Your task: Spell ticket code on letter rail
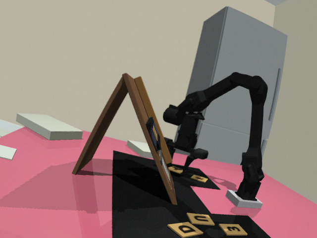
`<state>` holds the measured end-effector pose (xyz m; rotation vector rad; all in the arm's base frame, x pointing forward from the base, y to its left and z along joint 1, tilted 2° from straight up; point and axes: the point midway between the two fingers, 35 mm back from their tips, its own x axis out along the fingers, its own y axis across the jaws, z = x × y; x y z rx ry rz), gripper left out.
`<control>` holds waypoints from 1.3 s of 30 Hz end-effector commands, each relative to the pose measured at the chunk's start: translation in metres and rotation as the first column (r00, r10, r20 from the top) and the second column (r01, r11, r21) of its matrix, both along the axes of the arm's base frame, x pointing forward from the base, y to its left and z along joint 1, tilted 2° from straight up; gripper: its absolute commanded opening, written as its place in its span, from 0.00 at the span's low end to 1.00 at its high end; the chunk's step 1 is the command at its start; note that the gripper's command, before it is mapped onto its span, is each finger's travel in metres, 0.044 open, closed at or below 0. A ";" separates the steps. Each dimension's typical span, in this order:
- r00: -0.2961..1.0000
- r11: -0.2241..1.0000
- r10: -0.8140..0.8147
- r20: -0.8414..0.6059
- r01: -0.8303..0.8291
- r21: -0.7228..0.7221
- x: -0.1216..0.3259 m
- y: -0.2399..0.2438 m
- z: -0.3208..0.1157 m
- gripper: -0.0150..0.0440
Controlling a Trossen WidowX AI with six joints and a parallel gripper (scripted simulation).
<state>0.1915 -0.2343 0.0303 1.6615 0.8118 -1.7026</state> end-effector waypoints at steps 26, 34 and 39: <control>1.000 1.000 -0.003 -0.001 0.003 -0.004 0.001 0.000 0.015 0.25; 0.998 0.998 -0.016 0.054 0.019 -0.054 0.012 -0.007 0.022 0.25; 0.993 0.994 -0.029 0.112 0.041 -0.105 0.023 -0.014 0.034 0.25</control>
